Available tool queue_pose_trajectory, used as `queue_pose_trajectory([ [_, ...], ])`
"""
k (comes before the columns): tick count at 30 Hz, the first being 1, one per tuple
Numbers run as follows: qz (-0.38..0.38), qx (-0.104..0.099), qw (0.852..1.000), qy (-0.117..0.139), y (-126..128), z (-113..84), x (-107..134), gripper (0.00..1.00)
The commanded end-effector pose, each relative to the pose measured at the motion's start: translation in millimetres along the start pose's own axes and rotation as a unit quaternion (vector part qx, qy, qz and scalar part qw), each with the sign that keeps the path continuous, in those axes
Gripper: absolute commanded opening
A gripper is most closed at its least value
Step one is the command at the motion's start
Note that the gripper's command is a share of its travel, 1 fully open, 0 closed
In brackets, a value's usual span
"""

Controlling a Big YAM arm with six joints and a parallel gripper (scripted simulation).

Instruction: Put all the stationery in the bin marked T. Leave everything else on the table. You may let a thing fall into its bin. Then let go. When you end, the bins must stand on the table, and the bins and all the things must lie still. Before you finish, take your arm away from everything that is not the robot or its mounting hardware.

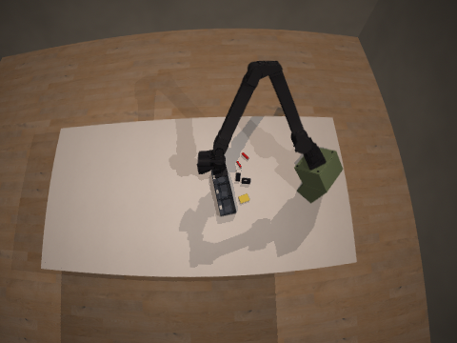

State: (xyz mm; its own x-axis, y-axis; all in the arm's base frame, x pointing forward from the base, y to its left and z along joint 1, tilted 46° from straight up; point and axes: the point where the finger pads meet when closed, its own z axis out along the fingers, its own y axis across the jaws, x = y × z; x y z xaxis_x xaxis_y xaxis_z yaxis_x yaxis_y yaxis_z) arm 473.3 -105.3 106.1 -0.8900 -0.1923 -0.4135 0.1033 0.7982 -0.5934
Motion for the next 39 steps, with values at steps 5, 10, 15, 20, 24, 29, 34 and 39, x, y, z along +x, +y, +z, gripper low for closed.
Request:
queue_pose_trajectory([
  [5,0.007,-0.005,1.000,-0.014,5.2,-26.5,-7.6,0.09],
  [10,0.002,-0.005,1.000,0.007,9.5,-10.4,5.5,0.09],
  [15,0.002,-0.006,1.000,-0.008,30.3,-14.8,-1.8,0.09],
  [20,0.004,-0.006,1.000,-0.011,54.5,-16.3,-4.7,0.09],
  [24,0.005,-0.006,1.000,-0.012,64.5,-16.6,-4.9,0.09],
  [29,0.010,-0.006,1.000,-0.019,87.9,-19.3,-13.6,0.09],
  [34,0.010,-0.006,1.000,-0.019,98.9,-19.5,-13.5,0.09],
  [39,0.032,0.001,0.999,-0.021,76.4,-20.5,-17.8,0.09],
])
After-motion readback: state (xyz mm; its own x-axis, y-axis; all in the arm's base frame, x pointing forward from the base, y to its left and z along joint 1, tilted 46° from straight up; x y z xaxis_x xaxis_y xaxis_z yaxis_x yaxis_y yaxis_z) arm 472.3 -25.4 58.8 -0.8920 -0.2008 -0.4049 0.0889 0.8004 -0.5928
